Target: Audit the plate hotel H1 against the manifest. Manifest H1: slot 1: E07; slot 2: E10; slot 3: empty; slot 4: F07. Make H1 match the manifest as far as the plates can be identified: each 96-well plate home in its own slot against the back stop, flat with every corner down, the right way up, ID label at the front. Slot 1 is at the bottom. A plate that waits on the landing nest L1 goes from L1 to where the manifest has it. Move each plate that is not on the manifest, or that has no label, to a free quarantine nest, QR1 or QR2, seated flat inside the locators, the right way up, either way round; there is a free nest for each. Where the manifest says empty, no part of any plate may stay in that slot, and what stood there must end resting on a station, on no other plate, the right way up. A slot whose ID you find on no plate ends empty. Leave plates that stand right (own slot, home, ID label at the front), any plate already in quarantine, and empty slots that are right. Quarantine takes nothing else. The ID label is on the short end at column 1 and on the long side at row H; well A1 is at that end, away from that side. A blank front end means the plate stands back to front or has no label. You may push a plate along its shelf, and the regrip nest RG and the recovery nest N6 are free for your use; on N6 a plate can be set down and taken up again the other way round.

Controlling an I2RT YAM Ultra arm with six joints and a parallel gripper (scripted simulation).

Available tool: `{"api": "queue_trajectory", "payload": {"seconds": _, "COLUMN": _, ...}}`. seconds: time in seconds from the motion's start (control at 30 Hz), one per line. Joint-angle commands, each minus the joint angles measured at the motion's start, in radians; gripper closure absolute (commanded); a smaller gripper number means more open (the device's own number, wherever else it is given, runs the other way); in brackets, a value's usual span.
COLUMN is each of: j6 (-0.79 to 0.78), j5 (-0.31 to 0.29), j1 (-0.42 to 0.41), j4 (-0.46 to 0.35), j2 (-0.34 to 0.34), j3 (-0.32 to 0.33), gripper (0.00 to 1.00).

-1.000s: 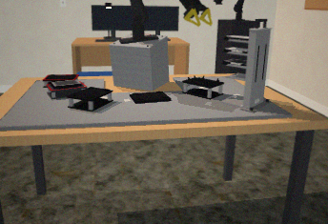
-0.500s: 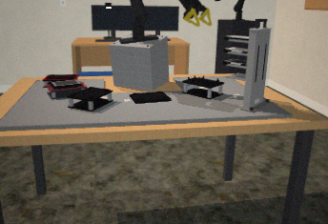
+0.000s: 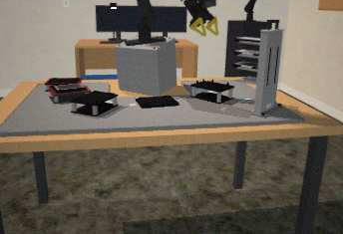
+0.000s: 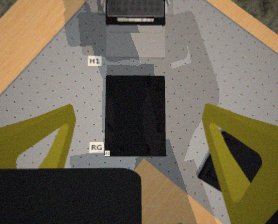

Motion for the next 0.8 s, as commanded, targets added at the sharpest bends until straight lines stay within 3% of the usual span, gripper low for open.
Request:
{"api": "queue_trajectory", "payload": {"seconds": 0.0, "j6": -0.016, "j5": -0.009, "j1": -0.013, "j4": 0.097, "j2": 0.024, "j3": -0.025, "gripper": 0.00}}
{"api": "queue_trajectory", "payload": {"seconds": 0.1, "j6": -0.018, "j5": -0.010, "j1": -0.014, "j4": 0.115, "j2": 0.032, "j3": -0.034, "gripper": 0.00}}
{"api": "queue_trajectory", "payload": {"seconds": 0.13, "j6": -0.019, "j5": -0.007, "j1": -0.001, "j4": 0.133, "j2": 0.007, "j3": 0.001, "gripper": 0.00}}
{"api": "queue_trajectory", "payload": {"seconds": 0.17, "j6": -0.021, "j5": -0.011, "j1": -0.011, "j4": 0.151, "j2": 0.051, "j3": -0.050, "gripper": 0.00}}
{"api": "queue_trajectory", "payload": {"seconds": 0.23, "j6": -0.025, "j5": -0.017, "j1": -0.024, "j4": 0.189, "j2": 0.071, "j3": -0.066, "gripper": 0.00}}
{"api": "queue_trajectory", "payload": {"seconds": 0.4, "j6": -0.024, "j5": -0.007, "j1": -0.010, "j4": 0.182, "j2": 0.028, "j3": -0.024, "gripper": 0.00}}
{"api": "queue_trajectory", "payload": {"seconds": 0.77, "j6": -0.035, "j5": -0.024, "j1": -0.036, "j4": 0.193, "j2": 0.095, "j3": 0.001, "gripper": 0.00}}
